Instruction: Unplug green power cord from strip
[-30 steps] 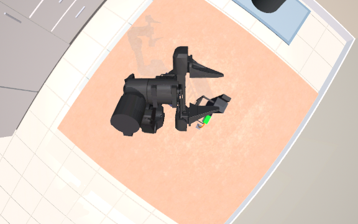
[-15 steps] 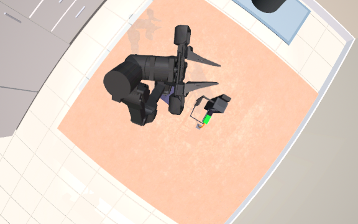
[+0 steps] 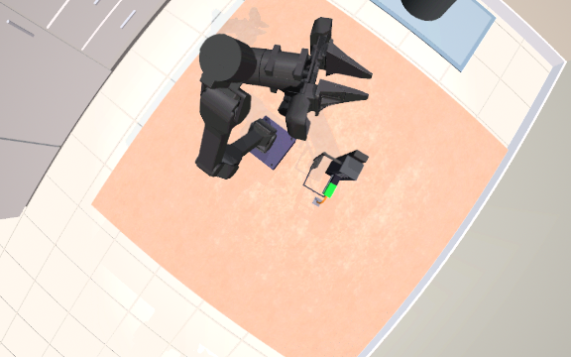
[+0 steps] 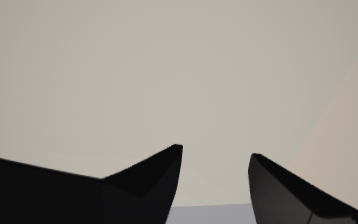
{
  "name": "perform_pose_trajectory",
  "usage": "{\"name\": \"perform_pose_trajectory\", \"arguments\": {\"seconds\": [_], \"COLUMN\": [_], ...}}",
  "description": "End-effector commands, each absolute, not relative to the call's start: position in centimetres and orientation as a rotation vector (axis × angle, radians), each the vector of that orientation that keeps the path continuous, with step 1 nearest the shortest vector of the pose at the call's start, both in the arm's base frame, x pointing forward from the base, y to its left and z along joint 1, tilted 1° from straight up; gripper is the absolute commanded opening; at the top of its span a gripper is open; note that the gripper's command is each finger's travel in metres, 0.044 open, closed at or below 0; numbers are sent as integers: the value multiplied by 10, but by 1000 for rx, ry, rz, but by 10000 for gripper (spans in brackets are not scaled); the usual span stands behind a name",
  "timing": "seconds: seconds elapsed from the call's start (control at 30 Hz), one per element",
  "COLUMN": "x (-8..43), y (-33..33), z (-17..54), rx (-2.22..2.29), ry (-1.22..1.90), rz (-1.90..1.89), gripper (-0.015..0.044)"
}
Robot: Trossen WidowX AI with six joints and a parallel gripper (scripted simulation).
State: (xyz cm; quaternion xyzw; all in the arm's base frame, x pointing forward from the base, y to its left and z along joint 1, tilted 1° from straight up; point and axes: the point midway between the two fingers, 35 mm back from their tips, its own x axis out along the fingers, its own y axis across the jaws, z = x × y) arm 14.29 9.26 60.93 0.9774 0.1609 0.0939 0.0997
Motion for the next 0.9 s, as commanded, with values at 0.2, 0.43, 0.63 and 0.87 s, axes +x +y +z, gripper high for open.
{"name": "perform_pose_trajectory", "arguments": {"seconds": [0.2,0.43,0.63,0.87], "x": [166,189,213,249], "y": [130,146,154,157], "z": [585,564,543,510], "rx": [2587,2393,2230,2022], "ry": [343,277,237,210], "rz": [244,187,121,14], "gripper": [160,160,160,160]}}
